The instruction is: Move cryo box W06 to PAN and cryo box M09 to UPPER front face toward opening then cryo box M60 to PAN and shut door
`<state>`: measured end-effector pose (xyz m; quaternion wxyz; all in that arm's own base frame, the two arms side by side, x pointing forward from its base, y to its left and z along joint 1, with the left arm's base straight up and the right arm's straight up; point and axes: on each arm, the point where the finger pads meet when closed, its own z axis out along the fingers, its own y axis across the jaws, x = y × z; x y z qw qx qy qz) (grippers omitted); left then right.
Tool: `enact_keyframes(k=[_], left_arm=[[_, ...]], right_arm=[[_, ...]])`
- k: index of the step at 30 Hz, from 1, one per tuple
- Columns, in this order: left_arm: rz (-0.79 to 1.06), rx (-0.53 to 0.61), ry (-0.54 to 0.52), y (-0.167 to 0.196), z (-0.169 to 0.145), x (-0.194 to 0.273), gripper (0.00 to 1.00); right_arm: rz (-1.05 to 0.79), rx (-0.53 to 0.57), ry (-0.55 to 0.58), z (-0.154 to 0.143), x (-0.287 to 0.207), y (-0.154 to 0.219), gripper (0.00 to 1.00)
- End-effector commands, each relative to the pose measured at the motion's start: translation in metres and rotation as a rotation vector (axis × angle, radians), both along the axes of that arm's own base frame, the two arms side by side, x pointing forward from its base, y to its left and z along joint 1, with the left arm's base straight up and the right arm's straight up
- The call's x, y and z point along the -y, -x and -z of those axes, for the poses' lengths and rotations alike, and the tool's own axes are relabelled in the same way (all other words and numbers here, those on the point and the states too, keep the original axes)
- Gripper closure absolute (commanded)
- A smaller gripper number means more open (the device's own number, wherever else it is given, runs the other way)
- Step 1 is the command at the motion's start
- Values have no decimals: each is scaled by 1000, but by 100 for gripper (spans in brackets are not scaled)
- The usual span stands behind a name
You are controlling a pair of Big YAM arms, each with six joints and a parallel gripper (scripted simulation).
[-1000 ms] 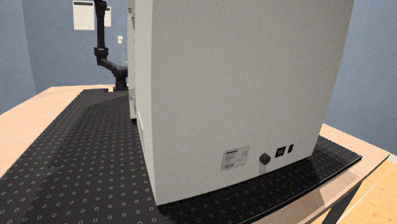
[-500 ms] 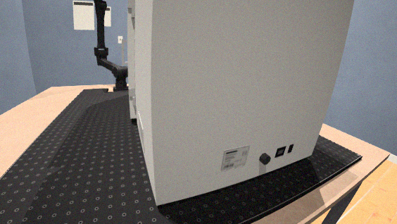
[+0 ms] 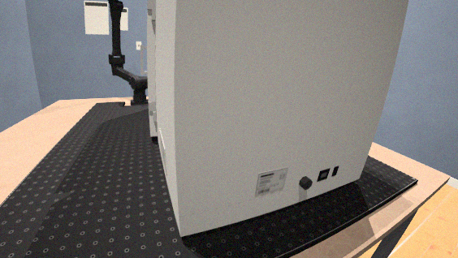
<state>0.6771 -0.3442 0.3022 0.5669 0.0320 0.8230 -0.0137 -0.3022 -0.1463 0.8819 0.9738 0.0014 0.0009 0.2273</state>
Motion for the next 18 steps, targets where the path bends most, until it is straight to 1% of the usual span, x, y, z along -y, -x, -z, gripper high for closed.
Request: enact_keyframes(k=[1,5,8,12,13,18], left_arm=[[2,64,57,11,-36,7,12],[2,64,57,17,-36,7,12],[1,50,48,19,-23,9,12],[-3,49,47,21,-23,6,12],[-1,63,57,26,-35,5,12],[2,63,57,35,-35,6,12]], right_arm=[[11,-26,16,-3,-7,-13,100],[11,-26,16,-3,-7,-13,100],[11,-26,16,-3,-7,-13,100],[11,-26,16,-3,-7,-13,100],[11,-26,16,-3,-7,-13,100],[11,-26,16,-3,-7,-13,100]])
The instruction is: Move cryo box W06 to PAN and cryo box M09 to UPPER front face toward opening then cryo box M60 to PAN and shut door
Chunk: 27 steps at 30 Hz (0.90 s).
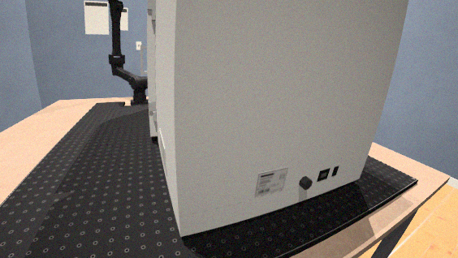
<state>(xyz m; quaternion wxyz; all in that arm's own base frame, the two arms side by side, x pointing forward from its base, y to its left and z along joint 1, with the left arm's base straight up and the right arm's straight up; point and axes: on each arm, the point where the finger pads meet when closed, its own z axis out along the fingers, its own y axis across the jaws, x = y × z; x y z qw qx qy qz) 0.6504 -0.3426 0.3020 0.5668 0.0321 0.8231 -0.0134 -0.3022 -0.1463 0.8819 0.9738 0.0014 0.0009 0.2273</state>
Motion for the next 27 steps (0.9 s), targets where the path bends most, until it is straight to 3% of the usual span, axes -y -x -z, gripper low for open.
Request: enact_keyframes(k=[1,9,10,12,21,27], left_arm=[[2,63,58,10,-35,7,12],[2,48,48,17,-22,9,12],[-4,30,35,14,-7,8,12],[0,62,58,24,-34,6,12],[2,61,58,40,-33,6,12],[-4,34,39,39,-10,6,12]], right_arm=[[11,-26,16,-3,-7,-13,100],[11,-26,16,-3,-7,-13,100],[11,-26,16,-3,-7,-13,100],[11,-26,16,-3,-7,-13,100],[11,-26,16,-3,-7,-13,100],[11,-26,16,-3,-7,-13,100]])
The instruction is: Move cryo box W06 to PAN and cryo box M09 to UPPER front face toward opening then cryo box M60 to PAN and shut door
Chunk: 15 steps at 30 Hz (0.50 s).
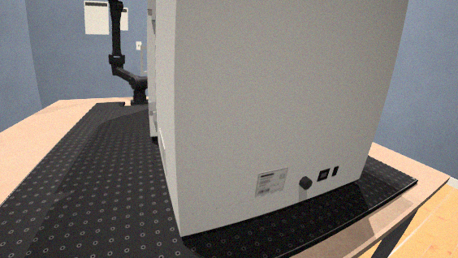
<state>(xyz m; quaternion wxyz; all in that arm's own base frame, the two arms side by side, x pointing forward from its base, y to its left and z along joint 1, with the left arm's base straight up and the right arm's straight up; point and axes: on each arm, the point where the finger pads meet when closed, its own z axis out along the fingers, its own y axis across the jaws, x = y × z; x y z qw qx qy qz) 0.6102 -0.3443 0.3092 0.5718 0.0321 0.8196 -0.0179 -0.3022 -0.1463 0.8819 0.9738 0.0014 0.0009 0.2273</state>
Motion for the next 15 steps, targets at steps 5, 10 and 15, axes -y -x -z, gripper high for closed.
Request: enact_keyframes(k=[5,10,15], left_arm=[[-3,47,51,14,-25,3,12],[-3,36,42,12,-13,9,12],[-8,46,40,9,-27,2,12]], right_arm=[[11,-26,16,-3,-7,-13,100],[11,-26,16,-3,-7,-13,100],[11,-26,16,-3,-7,-13,100]])
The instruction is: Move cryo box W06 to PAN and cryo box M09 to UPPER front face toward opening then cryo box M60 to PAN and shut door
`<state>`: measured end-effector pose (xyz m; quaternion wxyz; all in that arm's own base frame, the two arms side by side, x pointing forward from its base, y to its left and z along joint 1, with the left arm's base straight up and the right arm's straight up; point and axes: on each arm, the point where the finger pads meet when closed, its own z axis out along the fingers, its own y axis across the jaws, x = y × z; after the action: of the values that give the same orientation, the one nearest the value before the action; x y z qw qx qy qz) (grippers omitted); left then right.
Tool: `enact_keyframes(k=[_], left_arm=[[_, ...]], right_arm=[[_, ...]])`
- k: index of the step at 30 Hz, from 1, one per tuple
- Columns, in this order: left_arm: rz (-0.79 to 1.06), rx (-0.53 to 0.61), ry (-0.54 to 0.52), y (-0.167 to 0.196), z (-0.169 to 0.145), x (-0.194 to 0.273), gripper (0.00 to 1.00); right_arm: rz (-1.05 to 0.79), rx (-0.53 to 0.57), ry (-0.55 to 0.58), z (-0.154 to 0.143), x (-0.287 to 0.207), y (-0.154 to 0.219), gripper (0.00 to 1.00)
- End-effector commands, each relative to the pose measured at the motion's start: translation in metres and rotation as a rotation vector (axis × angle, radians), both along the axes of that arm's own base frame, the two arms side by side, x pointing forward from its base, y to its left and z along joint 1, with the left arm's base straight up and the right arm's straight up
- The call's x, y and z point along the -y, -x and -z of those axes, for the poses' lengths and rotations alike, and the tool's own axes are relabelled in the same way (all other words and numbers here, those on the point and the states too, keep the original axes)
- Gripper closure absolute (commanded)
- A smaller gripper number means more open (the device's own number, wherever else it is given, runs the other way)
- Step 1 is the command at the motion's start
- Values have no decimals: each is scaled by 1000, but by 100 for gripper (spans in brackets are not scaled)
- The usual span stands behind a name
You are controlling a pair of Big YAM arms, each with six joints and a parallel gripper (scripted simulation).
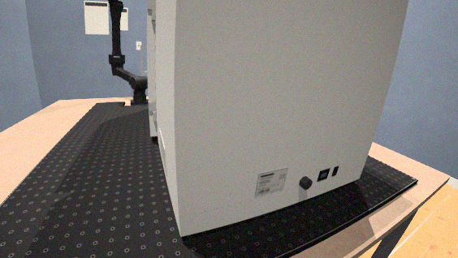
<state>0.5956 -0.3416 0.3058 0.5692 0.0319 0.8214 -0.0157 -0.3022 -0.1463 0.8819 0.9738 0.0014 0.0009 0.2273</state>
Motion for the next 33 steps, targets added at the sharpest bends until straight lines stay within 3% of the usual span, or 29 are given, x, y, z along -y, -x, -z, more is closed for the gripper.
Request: enact_keyframes(k=[1,2,18,19,21,25,27,33], left_arm=[[-5,52,44,-6,-30,5,12],[-9,52,38,-3,-28,-12,0],[-7,56,29,-6,-25,-80,0],[-7,22,9,-12,0,-81,0],[-7,57,27,-6,-24,-95,0],[-7,56,26,-7,-23,-102,0],[5,82,40,-18,-40,-88,0],[-2,56,36,-12,-28,-92,0]], right_arm=[[11,-26,16,-3,-7,-13,100],[11,-26,16,-3,-7,-13,100],[11,-26,16,-3,-7,-13,100],[11,-26,16,-3,-7,-13,100],[11,-26,16,-3,-7,-13,100],[11,-26,16,-3,-7,-13,100],[11,-26,16,-3,-7,-13,100],[11,-26,16,-3,-7,-13,100]])
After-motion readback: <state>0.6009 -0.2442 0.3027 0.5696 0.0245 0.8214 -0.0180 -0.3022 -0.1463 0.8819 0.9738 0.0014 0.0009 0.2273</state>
